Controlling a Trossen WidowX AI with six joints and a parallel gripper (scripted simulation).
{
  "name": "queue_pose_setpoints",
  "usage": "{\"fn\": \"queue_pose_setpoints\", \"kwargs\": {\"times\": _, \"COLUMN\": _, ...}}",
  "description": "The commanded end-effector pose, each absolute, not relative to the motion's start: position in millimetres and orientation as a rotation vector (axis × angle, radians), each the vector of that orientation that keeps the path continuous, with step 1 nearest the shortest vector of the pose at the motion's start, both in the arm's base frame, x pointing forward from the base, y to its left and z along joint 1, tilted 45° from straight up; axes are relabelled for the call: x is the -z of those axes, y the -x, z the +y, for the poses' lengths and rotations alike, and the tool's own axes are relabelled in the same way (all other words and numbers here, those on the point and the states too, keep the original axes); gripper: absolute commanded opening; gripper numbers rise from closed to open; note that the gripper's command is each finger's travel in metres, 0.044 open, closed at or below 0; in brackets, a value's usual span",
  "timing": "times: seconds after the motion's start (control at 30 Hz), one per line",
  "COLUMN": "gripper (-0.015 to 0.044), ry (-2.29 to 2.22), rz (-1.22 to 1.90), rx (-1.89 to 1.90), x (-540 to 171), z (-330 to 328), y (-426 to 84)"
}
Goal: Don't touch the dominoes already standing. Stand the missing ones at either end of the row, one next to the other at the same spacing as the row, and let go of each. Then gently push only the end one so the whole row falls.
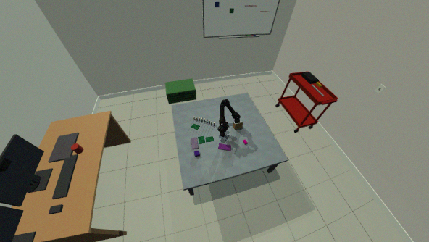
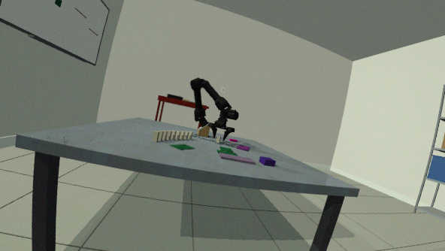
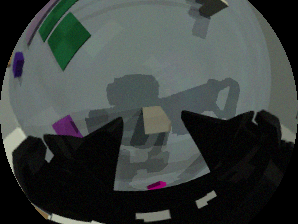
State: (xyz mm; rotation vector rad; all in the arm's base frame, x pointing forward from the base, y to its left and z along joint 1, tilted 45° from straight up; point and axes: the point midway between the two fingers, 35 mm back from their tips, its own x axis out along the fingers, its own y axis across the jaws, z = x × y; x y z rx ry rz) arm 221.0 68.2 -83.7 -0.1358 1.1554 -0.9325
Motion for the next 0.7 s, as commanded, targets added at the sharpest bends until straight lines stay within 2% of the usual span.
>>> {"fn": "queue_pose_setpoints", "kwargs": {"times": 0.0, "gripper": 0.0282, "ry": 0.144, "rz": 1.155, "rx": 0.931, "x": 84, "z": 67, "y": -220}}
{"fn": "queue_pose_setpoints", "kwargs": {"times": 0.23, "gripper": 0.0107, "ry": 0.144, "rz": 1.155, "rx": 0.931, "x": 84, "z": 67, "y": -220}}
{"fn": "queue_pose_setpoints", "kwargs": {"times": 0.57, "gripper": 0.0107, "ry": 0.147, "rz": 1.162, "rx": 0.922, "x": 84, "z": 68, "y": -222}}
{"fn": "queue_pose_setpoints", "kwargs": {"times": 0.67, "gripper": 0.0107, "ry": 0.151, "rz": 1.183, "rx": 0.893, "x": 67, "z": 93, "y": -226}}
